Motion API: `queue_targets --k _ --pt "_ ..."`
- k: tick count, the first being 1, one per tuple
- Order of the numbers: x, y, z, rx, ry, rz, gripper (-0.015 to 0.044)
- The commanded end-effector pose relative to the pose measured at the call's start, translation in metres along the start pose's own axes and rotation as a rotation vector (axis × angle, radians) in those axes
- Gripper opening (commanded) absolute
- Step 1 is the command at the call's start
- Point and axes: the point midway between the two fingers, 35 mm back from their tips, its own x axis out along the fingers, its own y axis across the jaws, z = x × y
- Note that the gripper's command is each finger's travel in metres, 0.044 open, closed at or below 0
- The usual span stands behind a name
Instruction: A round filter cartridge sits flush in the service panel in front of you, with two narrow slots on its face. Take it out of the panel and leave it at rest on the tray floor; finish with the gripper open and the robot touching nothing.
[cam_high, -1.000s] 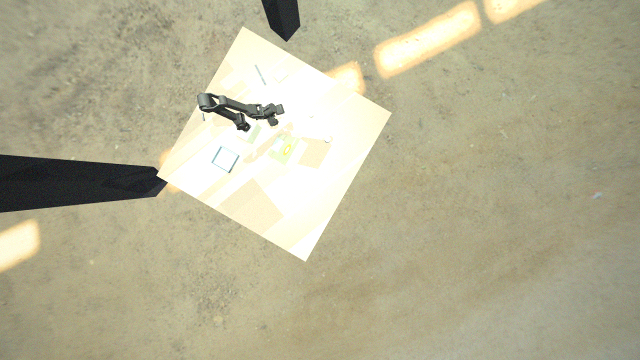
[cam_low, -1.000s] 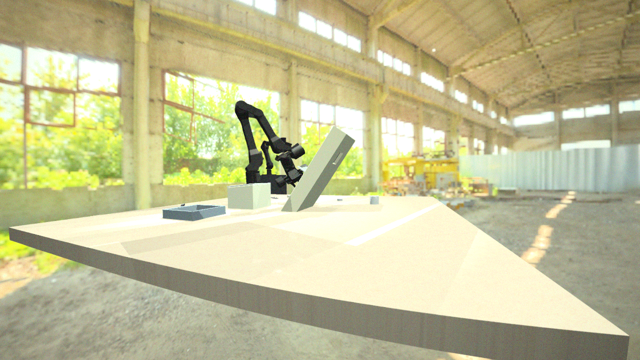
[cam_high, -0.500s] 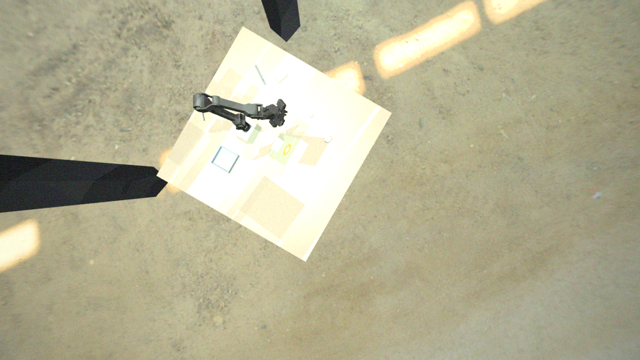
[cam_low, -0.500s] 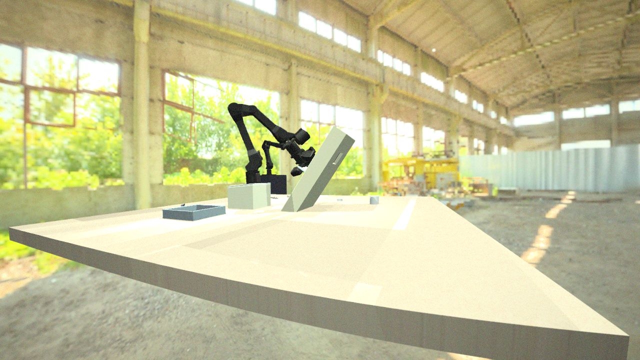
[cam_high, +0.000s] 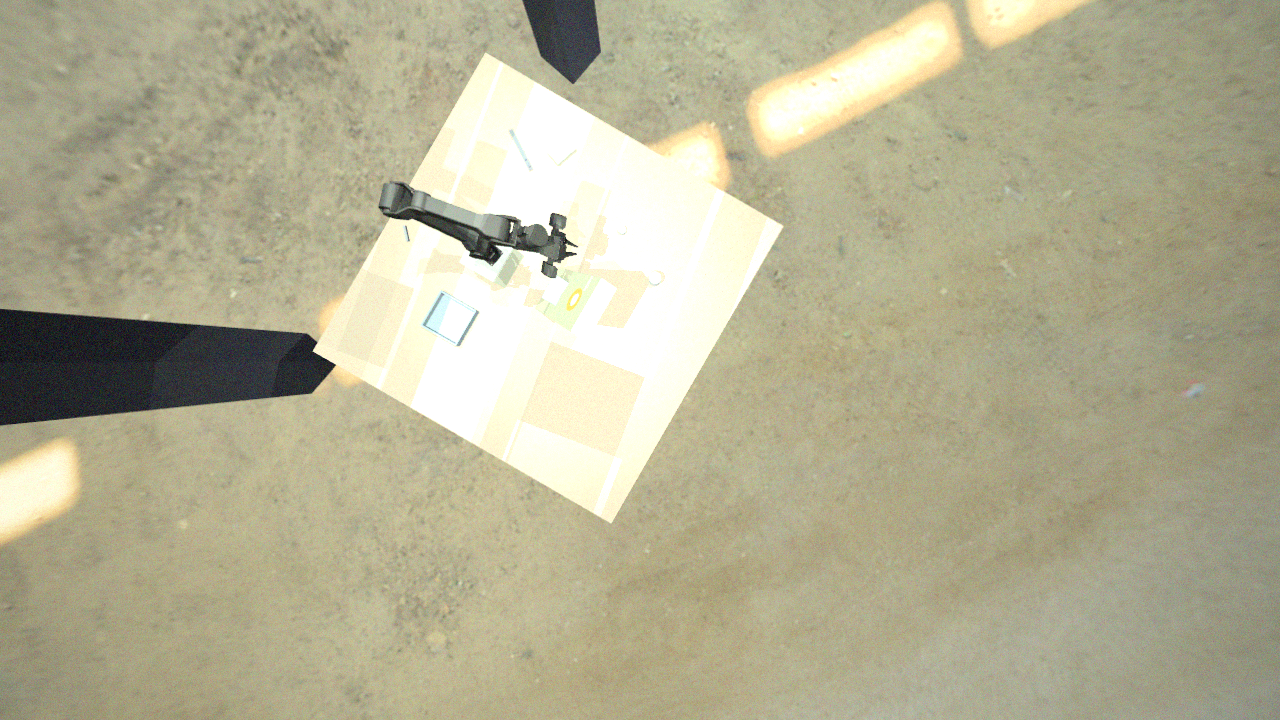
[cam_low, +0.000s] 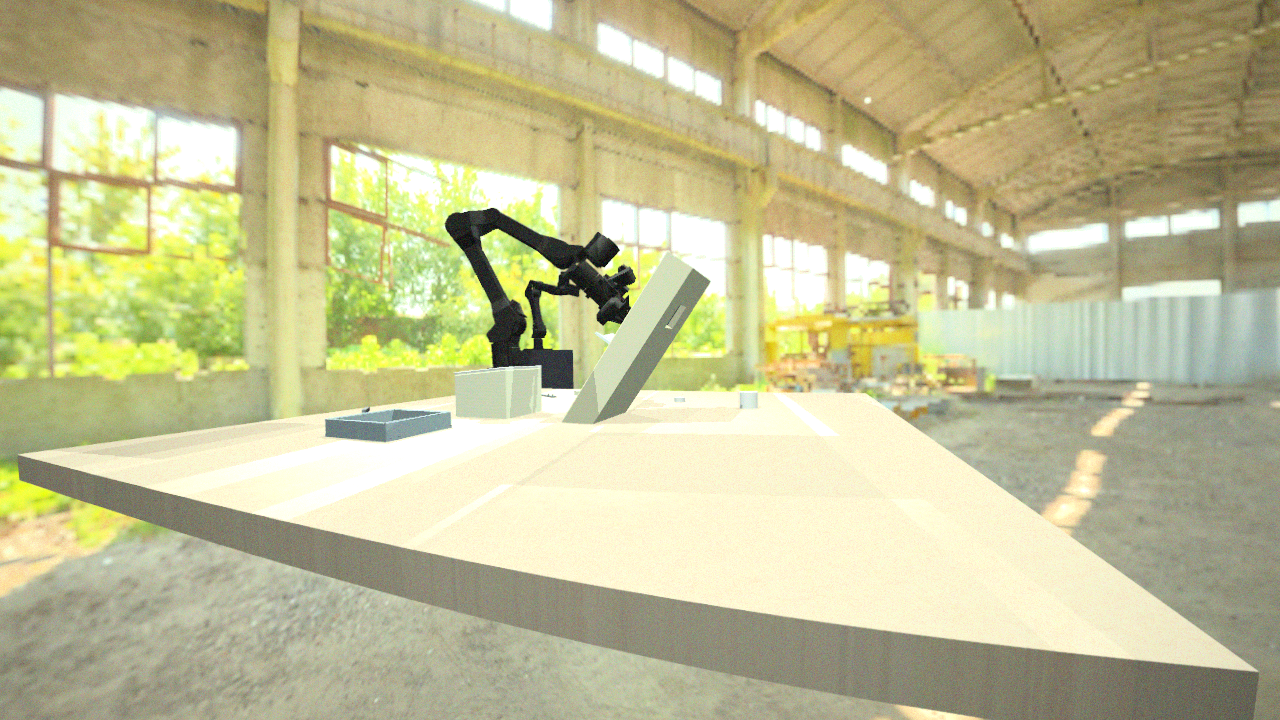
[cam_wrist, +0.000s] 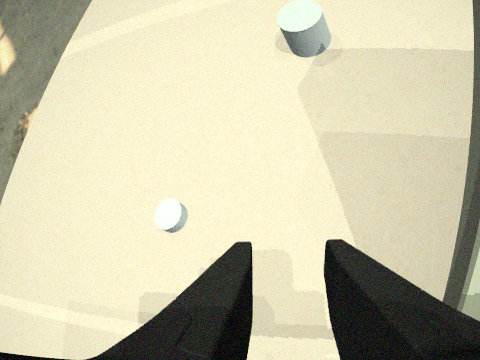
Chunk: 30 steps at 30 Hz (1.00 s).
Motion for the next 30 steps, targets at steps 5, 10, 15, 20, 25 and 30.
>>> queue_targets --k 5,10,15,20,25,30 --pt "-0.055 -0.066 0.060 -0.526 -0.121 -0.310 0.0093" --pt "-0.078 -0.089 0.072 -0.695 -0.100 -0.434 0.0093" --pt "-0.089 -0.098 0.076 -0.762 -0.083 -0.484 0.0093" --pt "-0.089 -0.098 0.076 -0.762 -0.083 -0.484 0.0093" --pt "-0.089 -0.098 0.076 -0.762 -0.083 -0.484 0.0093" --pt "-0.088 -0.098 0.076 -0.762 -0.083 -0.484 0.0093"
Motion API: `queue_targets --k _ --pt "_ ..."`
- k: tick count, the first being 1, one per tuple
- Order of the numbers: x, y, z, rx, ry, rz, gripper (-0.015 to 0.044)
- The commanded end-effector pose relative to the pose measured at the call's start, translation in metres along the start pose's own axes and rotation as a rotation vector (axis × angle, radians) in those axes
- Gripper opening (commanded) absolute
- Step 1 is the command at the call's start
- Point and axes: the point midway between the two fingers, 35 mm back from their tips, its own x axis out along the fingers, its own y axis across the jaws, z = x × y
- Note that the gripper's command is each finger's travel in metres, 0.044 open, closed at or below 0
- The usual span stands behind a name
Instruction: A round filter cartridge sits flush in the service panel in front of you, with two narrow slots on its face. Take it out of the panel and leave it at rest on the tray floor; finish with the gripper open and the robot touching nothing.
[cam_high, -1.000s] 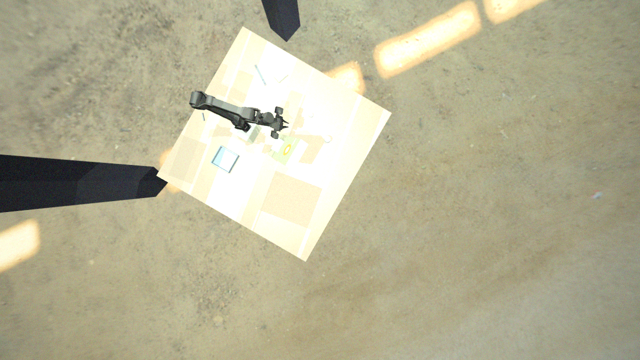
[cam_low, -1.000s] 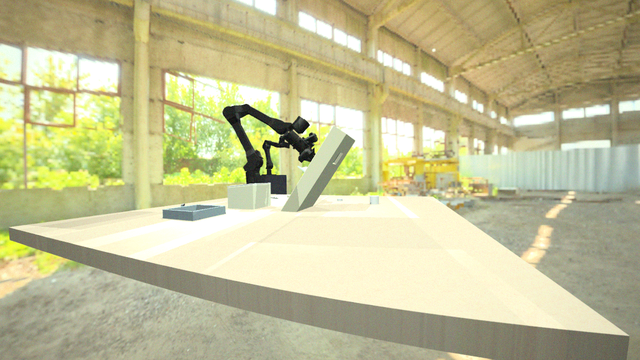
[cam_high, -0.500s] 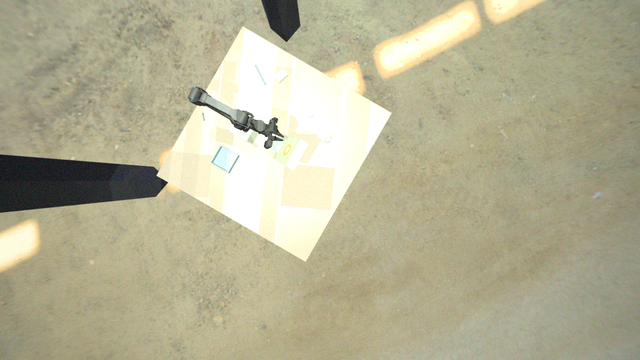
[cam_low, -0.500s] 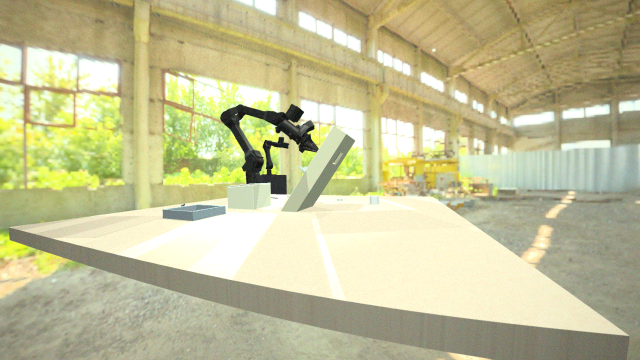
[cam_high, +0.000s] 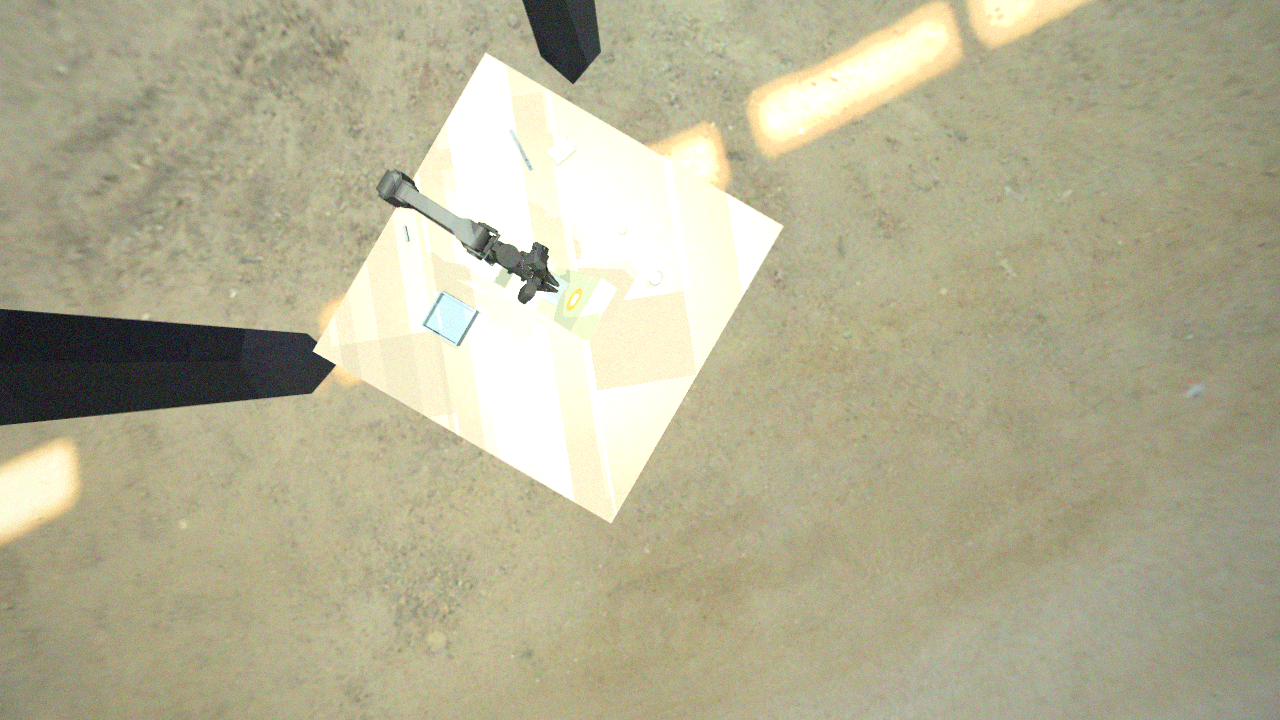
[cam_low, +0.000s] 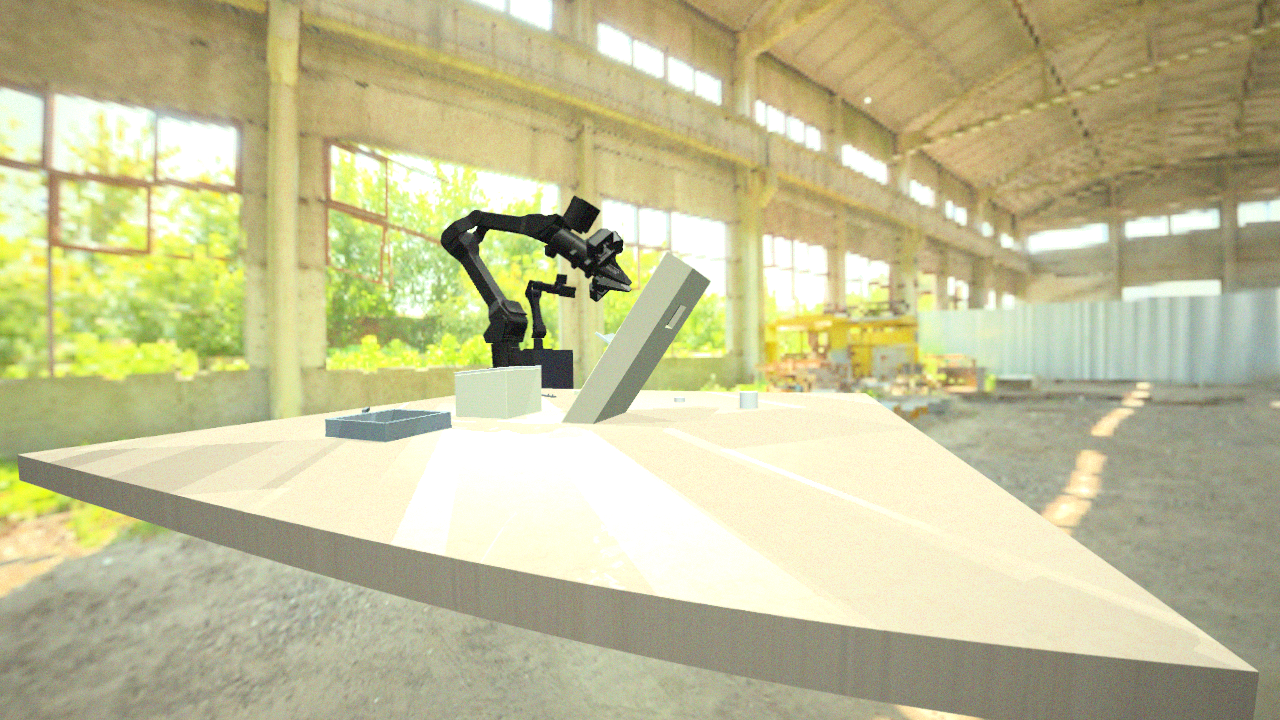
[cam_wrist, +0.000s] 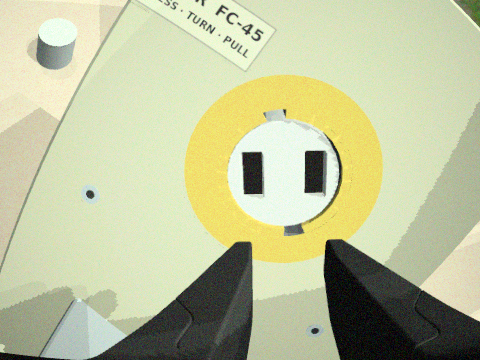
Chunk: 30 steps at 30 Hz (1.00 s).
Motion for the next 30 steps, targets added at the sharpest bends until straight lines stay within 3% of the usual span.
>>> queue_targets --k 1,30 --pt "0.000 -0.003 0.001 -0.011 0.002 -0.008 0.0093" --pt "0.046 -0.004 0.002 -0.011 -0.001 -0.010 0.0093"
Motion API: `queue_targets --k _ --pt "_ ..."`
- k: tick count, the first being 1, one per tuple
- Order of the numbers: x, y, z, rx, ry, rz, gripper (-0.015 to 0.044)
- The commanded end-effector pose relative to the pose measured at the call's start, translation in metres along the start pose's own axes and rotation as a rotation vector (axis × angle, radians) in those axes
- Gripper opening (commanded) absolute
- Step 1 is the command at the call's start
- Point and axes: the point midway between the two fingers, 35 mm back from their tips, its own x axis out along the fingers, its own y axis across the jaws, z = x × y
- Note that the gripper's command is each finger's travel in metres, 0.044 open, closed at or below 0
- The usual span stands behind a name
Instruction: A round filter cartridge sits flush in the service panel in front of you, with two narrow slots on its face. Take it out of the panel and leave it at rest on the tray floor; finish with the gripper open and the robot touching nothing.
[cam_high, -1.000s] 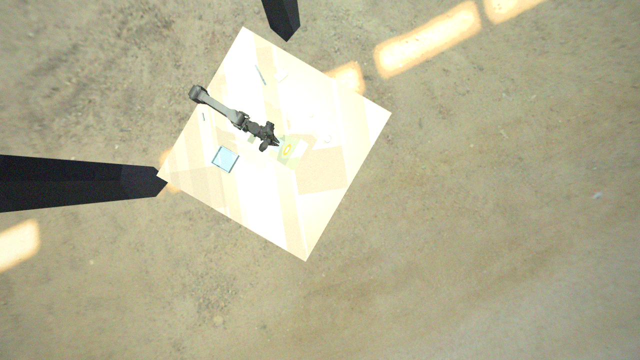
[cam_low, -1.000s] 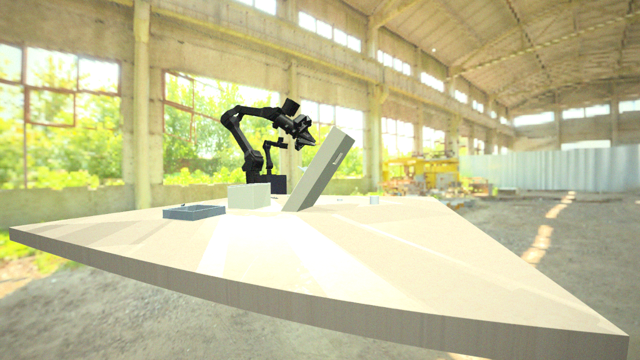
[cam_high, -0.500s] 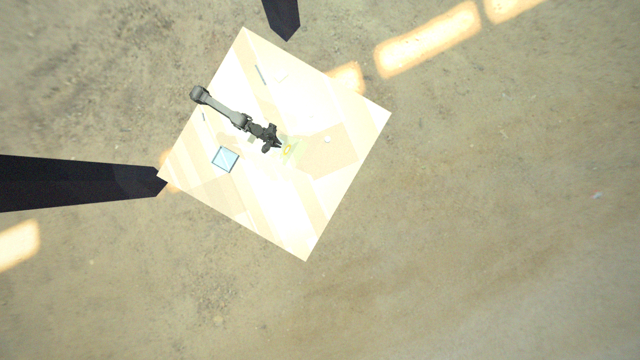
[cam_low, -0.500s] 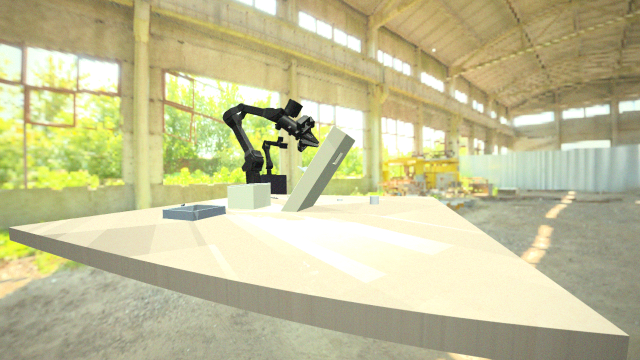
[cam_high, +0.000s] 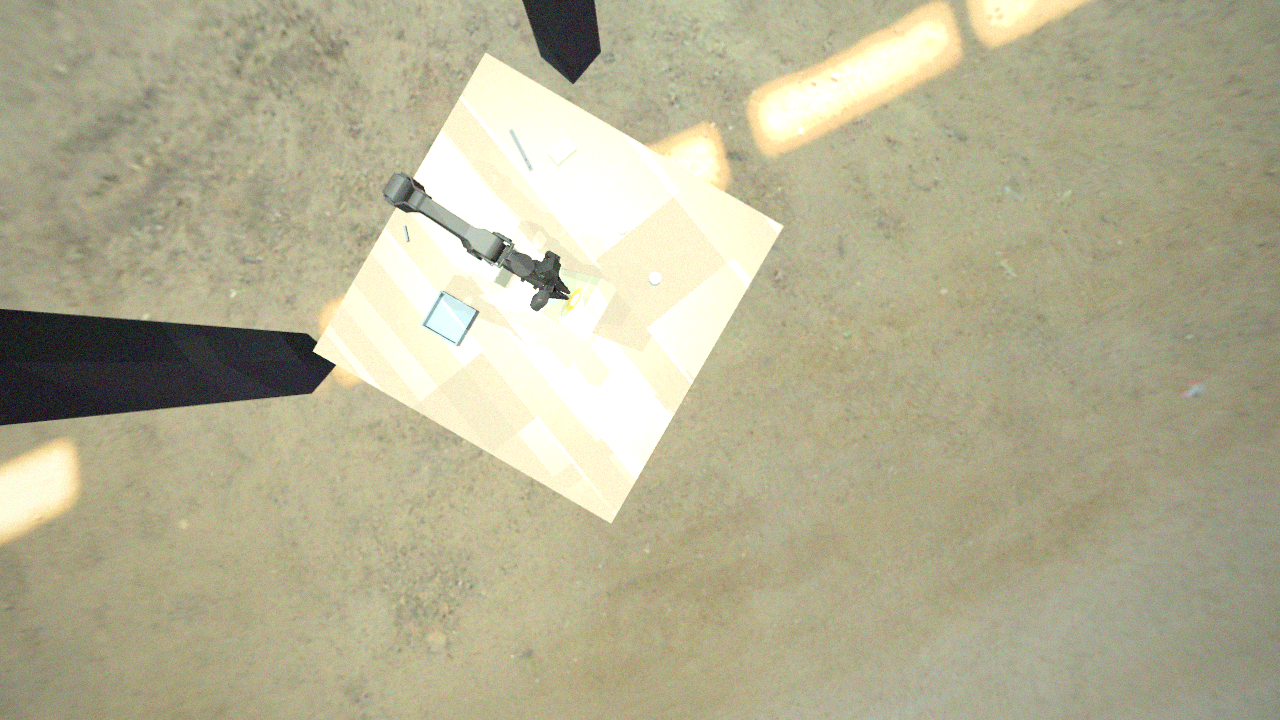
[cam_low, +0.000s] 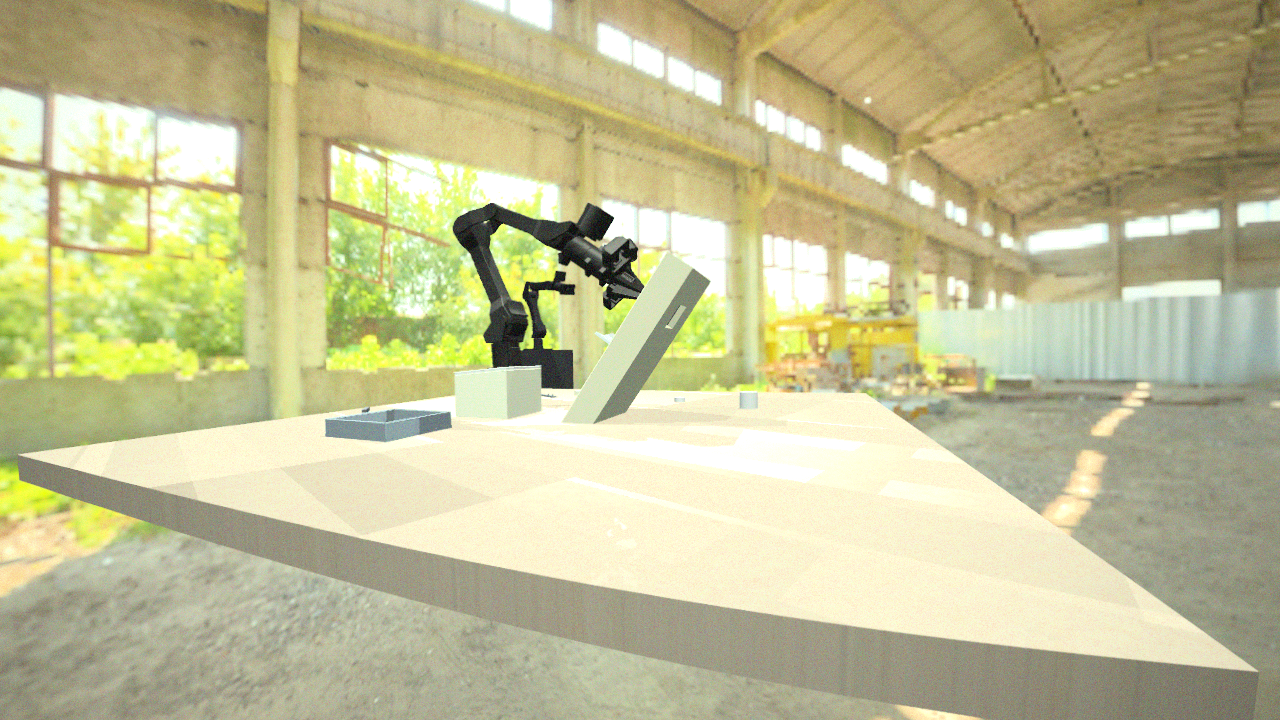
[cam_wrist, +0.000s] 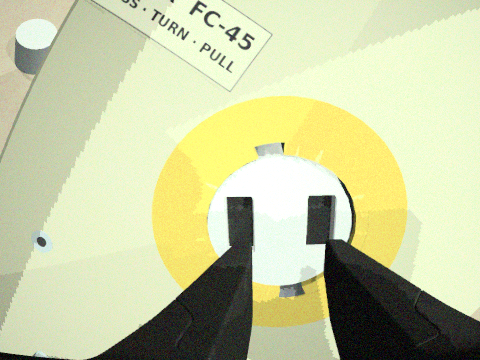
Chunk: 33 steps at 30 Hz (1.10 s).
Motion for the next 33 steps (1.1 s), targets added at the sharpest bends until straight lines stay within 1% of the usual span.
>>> queue_targets --k 1,7,33 --pt "0.0079 0.0001 -0.0010 -0.002 0.002 -0.003 0.0093" --pt "0.0150 0.0006 -0.0016 -0.002 0.001 -0.004 0.0093" --pt "0.0150 -0.0005 -0.0007 -0.002 0.001 -0.004 0.0093"
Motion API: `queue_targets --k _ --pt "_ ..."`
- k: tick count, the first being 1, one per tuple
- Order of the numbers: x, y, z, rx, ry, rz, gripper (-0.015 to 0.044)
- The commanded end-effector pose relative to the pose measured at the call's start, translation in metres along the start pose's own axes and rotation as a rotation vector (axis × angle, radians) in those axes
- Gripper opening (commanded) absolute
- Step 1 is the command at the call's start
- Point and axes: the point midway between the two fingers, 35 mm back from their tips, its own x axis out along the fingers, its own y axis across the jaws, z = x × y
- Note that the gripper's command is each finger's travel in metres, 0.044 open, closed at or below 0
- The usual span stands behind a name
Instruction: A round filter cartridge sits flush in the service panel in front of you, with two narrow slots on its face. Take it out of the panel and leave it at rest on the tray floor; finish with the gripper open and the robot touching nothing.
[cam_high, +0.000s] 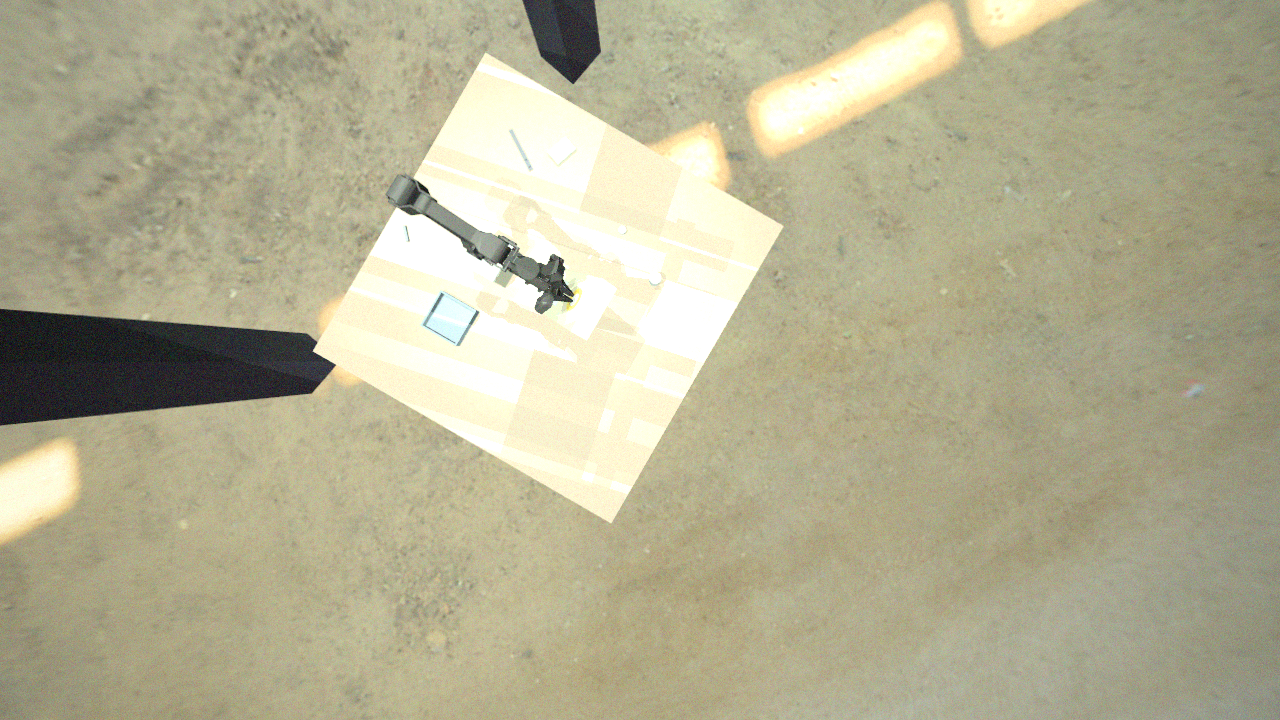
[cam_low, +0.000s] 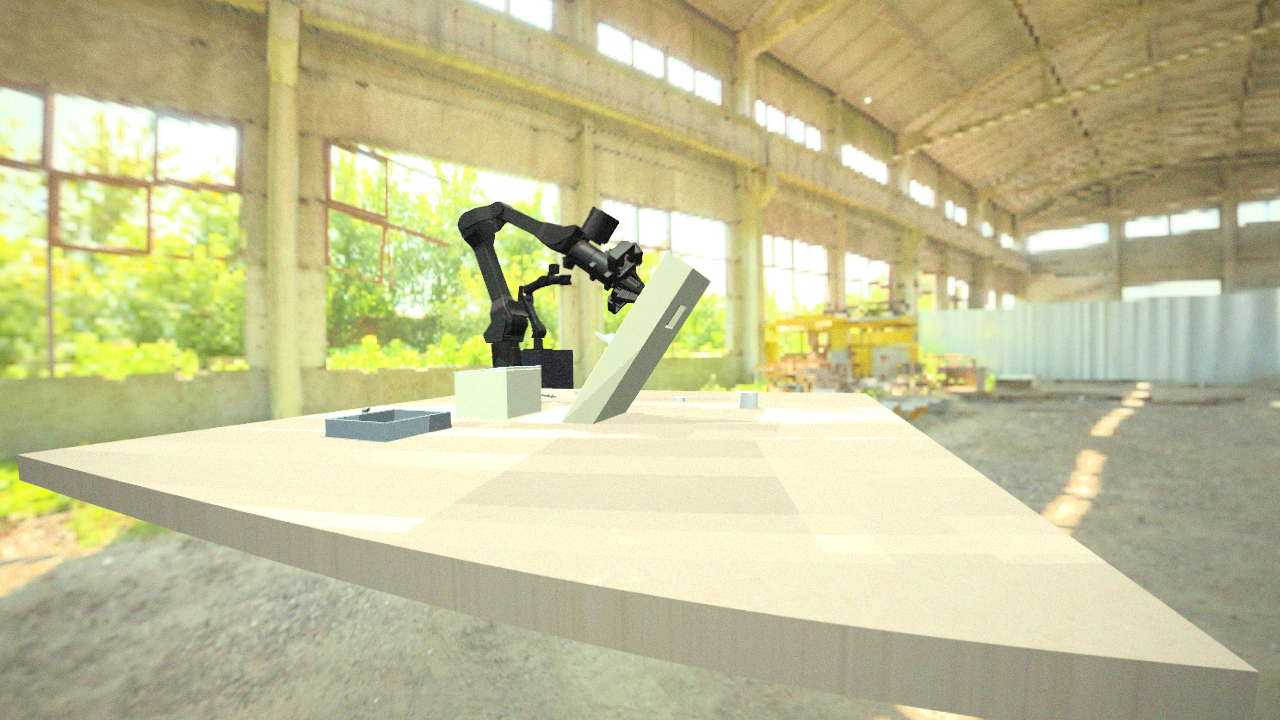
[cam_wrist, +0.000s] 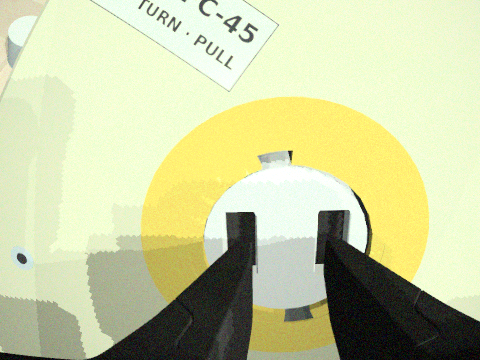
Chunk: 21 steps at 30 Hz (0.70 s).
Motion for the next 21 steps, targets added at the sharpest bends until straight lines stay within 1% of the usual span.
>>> queue_targets --k 1,21 --pt "-0.0002 -0.0013 0.0012 -0.002 -0.001 -0.004 0.0093" --pt "0.0028 -0.0017 0.0016 -0.002 -0.002 -0.004 0.0093"
